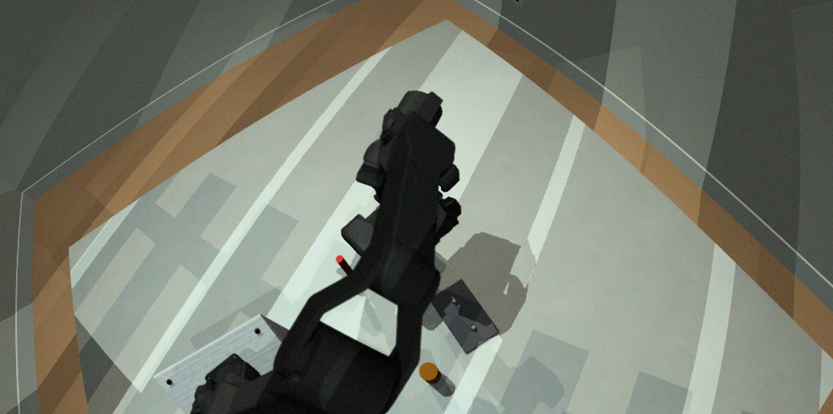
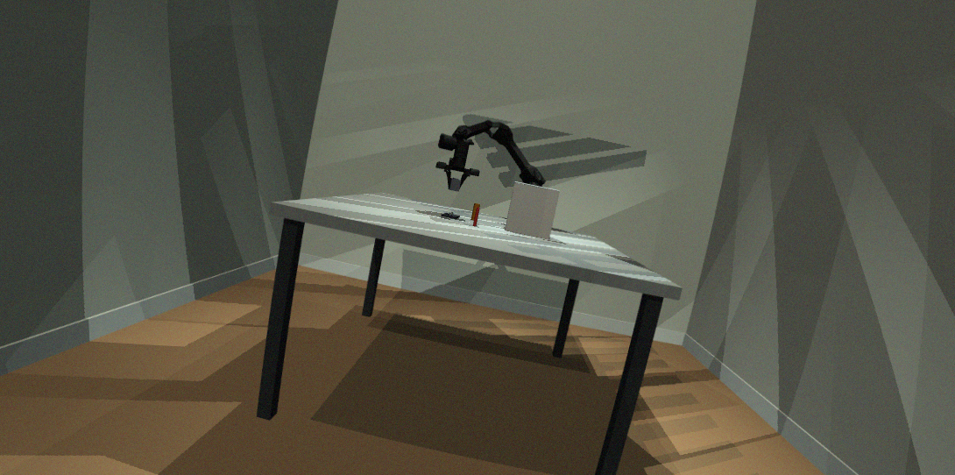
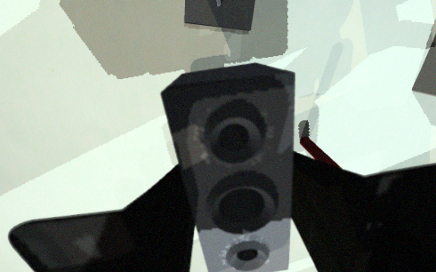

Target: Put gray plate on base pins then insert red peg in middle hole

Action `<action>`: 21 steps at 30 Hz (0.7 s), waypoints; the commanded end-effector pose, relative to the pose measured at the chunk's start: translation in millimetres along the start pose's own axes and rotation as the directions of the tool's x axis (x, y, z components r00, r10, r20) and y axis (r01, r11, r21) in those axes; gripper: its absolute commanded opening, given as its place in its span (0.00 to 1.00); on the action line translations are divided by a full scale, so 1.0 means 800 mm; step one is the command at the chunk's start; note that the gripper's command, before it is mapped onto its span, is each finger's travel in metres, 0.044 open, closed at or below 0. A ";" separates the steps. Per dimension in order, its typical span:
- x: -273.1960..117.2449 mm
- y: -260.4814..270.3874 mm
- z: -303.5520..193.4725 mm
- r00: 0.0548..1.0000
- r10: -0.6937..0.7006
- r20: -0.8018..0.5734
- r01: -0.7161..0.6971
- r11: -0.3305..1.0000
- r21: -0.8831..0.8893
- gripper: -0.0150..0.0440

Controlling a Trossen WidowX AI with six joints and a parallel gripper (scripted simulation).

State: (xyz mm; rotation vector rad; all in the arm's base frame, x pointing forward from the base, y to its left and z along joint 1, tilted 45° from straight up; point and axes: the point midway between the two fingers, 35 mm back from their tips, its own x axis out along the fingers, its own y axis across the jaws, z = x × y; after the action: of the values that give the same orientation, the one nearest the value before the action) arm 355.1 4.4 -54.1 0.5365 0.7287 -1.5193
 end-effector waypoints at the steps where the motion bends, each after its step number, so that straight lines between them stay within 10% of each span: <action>1: 0.008 0.000 0.016 1.000 -0.001 -0.004 0.002 1.000 0.015 0.25; 21: 0.046 -0.002 0.085 1.000 0.003 -0.010 -0.002 0.994 0.110 0.25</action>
State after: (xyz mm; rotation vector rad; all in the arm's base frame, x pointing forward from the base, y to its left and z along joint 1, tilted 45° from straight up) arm 358.1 -59.0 -36.7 0.6260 0.6662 -1.5571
